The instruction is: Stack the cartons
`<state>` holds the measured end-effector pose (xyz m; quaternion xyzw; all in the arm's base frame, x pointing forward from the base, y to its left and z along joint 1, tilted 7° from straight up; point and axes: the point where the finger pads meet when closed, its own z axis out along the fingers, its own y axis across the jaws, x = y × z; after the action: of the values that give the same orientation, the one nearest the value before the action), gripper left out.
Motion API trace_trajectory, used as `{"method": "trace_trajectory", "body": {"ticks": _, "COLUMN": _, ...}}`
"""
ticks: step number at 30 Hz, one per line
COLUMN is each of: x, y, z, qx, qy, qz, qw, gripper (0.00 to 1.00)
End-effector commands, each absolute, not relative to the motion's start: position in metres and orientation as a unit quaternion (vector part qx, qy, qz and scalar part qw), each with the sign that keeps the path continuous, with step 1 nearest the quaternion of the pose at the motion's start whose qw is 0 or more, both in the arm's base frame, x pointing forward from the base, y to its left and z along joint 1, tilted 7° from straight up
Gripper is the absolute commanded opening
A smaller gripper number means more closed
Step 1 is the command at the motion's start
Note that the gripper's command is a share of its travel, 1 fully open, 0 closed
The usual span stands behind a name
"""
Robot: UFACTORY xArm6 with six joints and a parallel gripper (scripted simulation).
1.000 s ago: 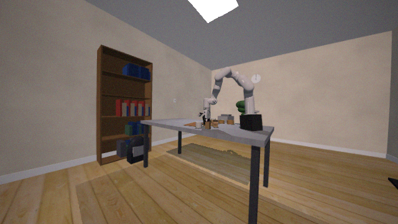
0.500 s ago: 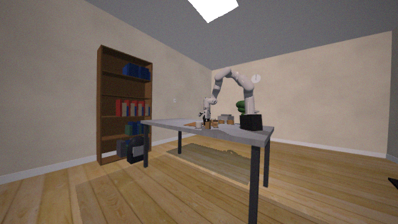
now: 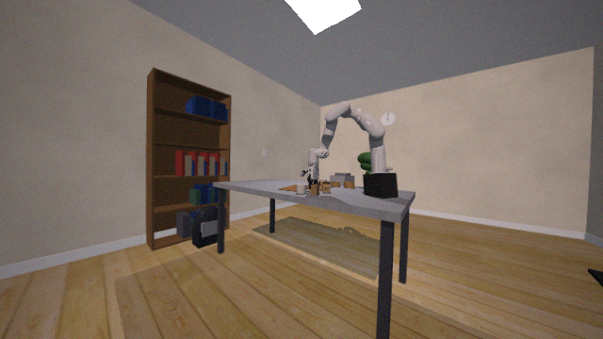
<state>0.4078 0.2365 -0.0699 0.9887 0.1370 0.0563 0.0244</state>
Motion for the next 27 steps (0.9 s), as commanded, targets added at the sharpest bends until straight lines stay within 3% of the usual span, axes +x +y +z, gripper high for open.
{"method": "trace_trajectory", "body": {"ticks": 1, "x": 0.409, "y": 0.237, "z": -0.069, "qx": 0.989, "qy": 0.137, "qz": 0.058, "qw": 0.024, "gripper": 0.00}}
{"method": "trace_trajectory", "body": {"ticks": 20, "x": 0.409, "y": 0.237, "z": -0.066, "qx": 0.989, "qy": 0.137, "qz": 0.058, "qw": 0.024, "gripper": 0.00}}
{"method": "trace_trajectory", "body": {"ticks": 27, "x": 0.401, "y": 0.240, "z": 0.002, "qx": 0.989, "qy": 0.137, "qz": 0.059, "qw": 0.025, "gripper": 0.00}}
